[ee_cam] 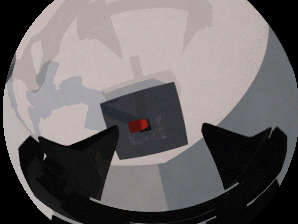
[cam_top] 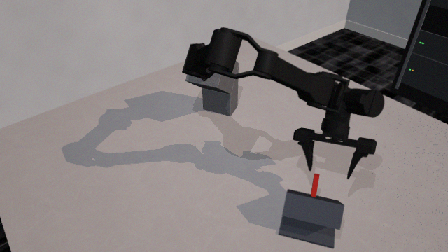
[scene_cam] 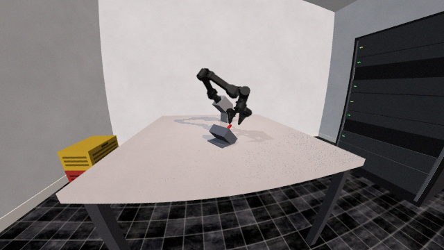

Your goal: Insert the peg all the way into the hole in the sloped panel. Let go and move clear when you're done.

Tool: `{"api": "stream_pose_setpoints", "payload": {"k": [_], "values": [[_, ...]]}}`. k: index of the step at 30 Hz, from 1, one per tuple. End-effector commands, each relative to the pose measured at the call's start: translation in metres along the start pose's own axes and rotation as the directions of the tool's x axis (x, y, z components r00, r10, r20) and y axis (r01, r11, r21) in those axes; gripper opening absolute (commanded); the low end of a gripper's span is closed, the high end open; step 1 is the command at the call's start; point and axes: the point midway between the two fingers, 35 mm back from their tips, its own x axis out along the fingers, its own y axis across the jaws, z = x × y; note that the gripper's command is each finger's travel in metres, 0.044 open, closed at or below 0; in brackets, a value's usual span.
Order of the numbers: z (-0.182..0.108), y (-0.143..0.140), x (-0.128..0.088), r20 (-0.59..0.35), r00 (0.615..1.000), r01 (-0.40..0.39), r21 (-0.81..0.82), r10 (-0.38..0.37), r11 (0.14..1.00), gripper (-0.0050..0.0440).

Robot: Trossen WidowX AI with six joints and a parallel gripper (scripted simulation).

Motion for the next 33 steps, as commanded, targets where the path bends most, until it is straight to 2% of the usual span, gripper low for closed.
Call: {"api": "stream_pose_setpoints", "payload": {"k": [1, 11, 33], "values": [[-0.005, -0.01, -0.008, 0.004, 1.0, -0.003, 0.086, 0.003, 0.996, 0.044], [-0.005, -0.023, -0.025, -0.006, 1.0, 0.025, 0.249, -0.024, 0.968, 0.044], [-0.001, -0.023, -0.028, 0.002, 1.0, 0.006, 0.134, -0.006, 0.991, 0.044]]}}
